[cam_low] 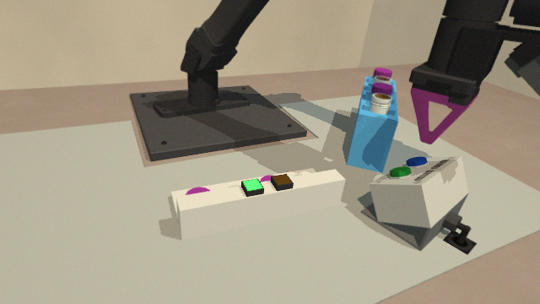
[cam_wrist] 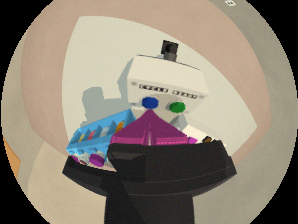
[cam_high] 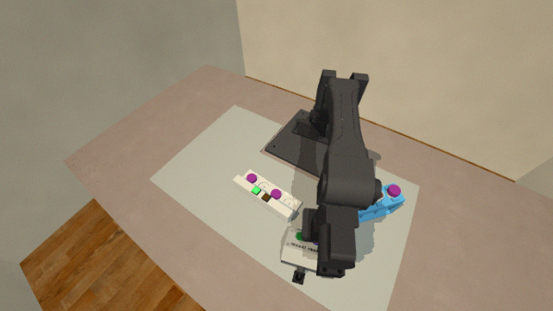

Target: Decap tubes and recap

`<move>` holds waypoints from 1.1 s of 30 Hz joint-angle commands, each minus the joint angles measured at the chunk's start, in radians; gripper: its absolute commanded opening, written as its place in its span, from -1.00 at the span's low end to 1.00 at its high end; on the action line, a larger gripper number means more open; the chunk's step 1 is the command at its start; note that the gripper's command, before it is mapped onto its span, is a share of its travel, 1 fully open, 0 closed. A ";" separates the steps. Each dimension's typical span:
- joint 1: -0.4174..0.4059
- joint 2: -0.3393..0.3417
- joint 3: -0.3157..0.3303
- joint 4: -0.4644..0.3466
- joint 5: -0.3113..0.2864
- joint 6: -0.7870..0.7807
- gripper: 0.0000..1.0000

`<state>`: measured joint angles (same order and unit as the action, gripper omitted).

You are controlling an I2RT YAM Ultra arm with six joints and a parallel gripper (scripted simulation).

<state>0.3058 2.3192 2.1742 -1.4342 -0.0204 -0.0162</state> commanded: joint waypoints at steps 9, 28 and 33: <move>-0.017 -0.030 -0.032 -0.004 0.000 0.068 1.00; -0.312 -0.253 -0.447 0.183 0.009 0.194 1.00; -0.416 -0.279 -0.505 0.213 0.012 0.090 1.00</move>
<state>-0.0639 2.0533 1.6836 -1.2442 -0.0132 0.1524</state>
